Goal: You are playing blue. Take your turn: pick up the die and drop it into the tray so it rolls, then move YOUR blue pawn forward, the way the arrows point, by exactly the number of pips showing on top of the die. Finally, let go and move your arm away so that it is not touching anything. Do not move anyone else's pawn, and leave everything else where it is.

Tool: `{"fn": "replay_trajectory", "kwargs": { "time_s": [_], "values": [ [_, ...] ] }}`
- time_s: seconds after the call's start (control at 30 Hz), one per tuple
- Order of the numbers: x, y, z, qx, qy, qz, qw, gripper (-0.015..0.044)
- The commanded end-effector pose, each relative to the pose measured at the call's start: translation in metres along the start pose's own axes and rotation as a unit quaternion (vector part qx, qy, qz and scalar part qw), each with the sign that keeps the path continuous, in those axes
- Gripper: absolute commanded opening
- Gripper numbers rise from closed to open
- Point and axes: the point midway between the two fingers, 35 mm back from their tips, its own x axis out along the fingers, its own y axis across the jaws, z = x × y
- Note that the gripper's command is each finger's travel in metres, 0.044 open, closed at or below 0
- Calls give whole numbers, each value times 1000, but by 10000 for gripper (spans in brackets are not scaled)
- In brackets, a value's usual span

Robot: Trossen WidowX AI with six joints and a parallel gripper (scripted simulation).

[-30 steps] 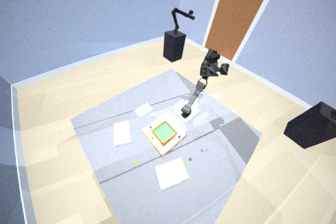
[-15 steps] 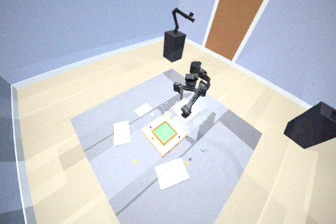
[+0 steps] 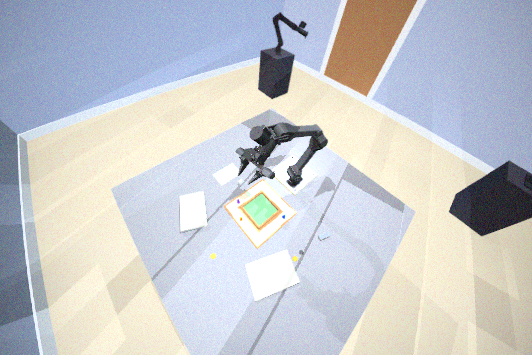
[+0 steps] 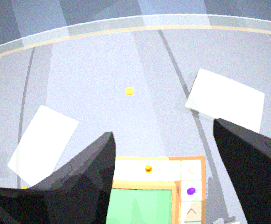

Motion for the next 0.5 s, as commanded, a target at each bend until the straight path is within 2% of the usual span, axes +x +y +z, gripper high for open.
{"fn": "replay_trajectory", "kwargs": {
  "time_s": [0.0,0.27,0.47],
  "values": [
    [37,-44,-48,17,97,-41,994,275],
    [71,-102,-132,27,248,-68,966,275],
    [80,-140,-222,12,389,-37,920,275]
  ]
}}
